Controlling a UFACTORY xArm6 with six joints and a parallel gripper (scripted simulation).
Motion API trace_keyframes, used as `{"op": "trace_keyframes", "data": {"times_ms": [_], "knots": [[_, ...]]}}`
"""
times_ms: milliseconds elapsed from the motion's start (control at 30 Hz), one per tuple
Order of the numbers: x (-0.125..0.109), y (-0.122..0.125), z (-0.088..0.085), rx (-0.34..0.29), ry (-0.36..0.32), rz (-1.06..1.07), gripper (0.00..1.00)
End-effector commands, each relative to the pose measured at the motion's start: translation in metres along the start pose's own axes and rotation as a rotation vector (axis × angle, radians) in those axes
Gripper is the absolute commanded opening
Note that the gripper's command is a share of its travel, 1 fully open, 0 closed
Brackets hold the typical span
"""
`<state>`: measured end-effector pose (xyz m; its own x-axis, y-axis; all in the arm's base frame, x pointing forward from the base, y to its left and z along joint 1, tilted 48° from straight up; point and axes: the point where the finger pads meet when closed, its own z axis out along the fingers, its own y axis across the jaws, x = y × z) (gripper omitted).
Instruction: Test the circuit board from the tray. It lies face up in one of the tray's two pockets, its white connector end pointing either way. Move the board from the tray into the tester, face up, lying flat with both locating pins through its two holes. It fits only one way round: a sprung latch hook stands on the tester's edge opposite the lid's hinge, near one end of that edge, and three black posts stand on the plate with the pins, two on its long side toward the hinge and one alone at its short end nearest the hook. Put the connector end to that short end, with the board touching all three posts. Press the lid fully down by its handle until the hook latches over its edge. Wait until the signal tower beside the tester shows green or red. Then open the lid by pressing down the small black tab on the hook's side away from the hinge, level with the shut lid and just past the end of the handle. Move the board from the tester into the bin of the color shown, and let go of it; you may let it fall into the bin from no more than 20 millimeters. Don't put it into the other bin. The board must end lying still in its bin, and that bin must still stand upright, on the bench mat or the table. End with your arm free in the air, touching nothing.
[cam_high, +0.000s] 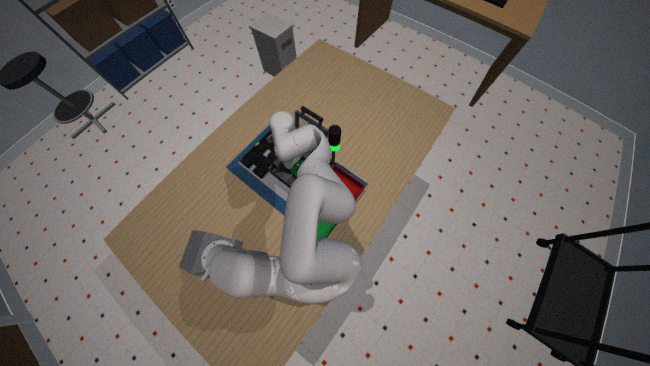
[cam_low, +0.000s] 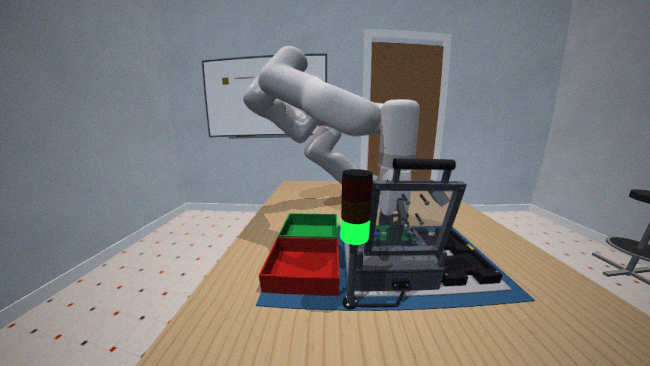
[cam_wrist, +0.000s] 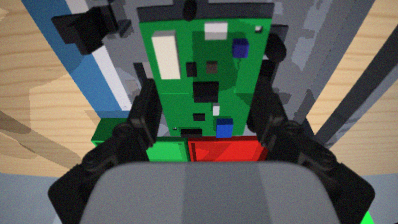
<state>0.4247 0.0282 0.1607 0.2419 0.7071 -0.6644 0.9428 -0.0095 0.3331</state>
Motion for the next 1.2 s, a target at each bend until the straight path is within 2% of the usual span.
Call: {"op": "trace_keyframes", "data": {"times_ms": [0,1167], "knots": [[0.0002,0.0011,-0.0020,-0.003,0.002,0.001,0.79],[0.0002,0.0010,-0.0097,-0.003,0.002,0.001,0.79]]}}
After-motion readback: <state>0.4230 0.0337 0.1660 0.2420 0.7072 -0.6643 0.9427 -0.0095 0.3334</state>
